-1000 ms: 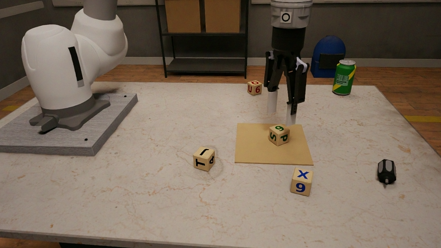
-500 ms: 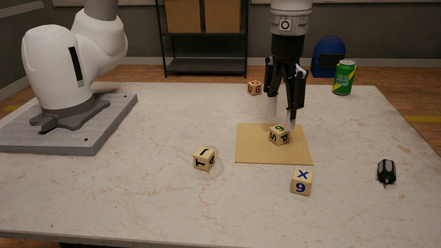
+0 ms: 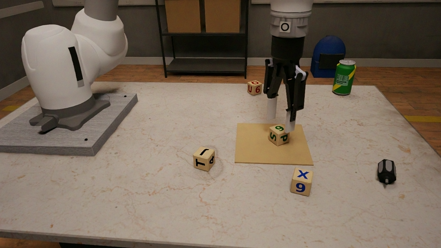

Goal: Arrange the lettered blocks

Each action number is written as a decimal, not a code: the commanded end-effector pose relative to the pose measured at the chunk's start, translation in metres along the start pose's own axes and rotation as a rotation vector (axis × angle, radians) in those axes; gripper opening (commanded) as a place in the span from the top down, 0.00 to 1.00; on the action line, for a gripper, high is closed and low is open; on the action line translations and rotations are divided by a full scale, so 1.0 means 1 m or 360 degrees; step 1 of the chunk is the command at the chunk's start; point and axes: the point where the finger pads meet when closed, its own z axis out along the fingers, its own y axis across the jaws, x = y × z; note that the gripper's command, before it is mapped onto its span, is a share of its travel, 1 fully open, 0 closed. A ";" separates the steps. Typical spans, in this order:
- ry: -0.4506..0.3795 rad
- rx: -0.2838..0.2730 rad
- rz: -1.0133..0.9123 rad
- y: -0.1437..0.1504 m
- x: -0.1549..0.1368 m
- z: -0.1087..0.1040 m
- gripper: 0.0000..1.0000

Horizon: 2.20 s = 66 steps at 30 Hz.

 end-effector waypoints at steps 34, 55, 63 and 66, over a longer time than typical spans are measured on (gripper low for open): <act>0.0002 -0.0001 0.0000 0.001 0.001 0.008 0.47; 0.0002 -0.0001 0.0000 0.001 0.001 0.049 0.47; 0.0002 -0.0001 0.0000 0.001 0.001 0.049 0.47; 0.0002 -0.0001 0.0000 0.001 0.001 0.049 0.58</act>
